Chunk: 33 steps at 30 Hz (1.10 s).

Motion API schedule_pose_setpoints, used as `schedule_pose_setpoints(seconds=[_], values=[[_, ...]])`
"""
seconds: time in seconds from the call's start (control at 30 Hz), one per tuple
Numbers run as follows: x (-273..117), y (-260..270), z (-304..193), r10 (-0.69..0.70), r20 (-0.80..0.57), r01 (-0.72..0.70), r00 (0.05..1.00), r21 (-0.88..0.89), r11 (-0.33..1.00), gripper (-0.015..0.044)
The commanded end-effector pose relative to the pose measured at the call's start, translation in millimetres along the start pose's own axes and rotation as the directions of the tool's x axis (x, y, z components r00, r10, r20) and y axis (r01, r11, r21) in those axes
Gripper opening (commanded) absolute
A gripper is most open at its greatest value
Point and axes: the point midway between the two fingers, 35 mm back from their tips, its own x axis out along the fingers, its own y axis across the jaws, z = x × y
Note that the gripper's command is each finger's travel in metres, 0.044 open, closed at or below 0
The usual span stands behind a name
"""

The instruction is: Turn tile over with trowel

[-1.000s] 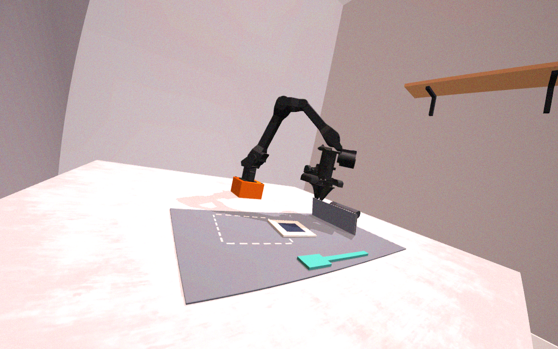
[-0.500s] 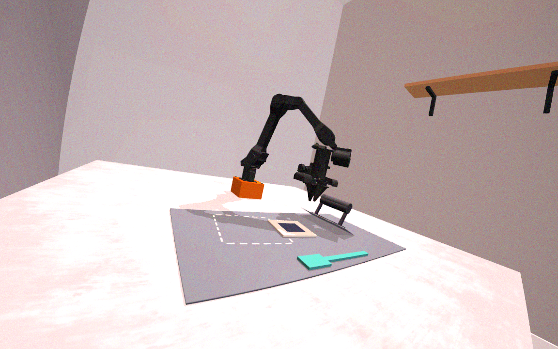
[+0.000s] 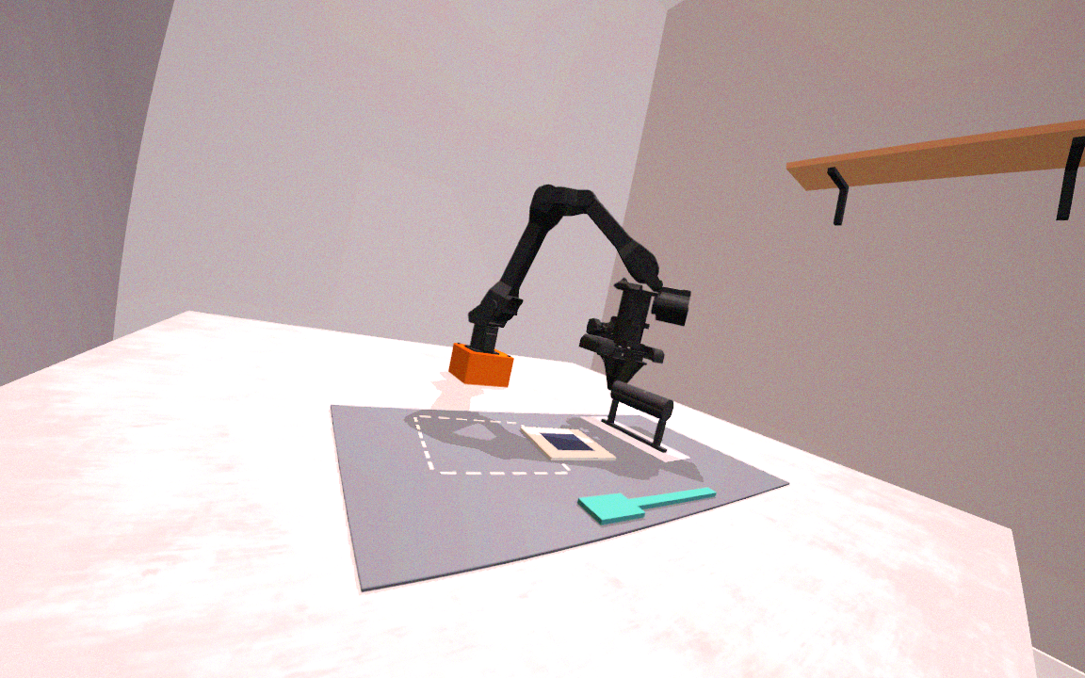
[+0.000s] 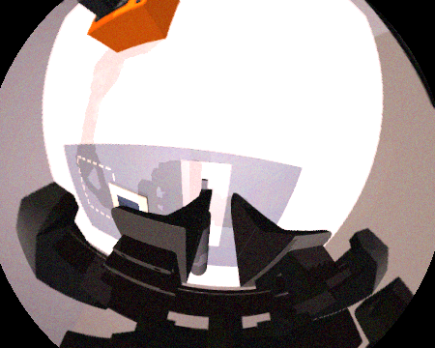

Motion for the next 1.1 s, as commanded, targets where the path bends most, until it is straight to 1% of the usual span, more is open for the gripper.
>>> schedule_pose_setpoints(seconds=[0.0,0.53,1.0,1.07], values=[[-4.9,-16.9,-1.0,-0.002,-0.005,0.002,1.0,0.0,1.0,0.01],[-18.7,-83.8,4.1,-0.01,-0.01,0.01,1.0,-0.004,1.0,0.01],[-17.0,-81.2,4.7,-0.012,-0.007,0.012,1.0,-0.008,1.0,0.01],[-16.9,-81.1,4.7,-0.012,-0.006,0.012,1.0,-0.008,1.0,0.0047]])
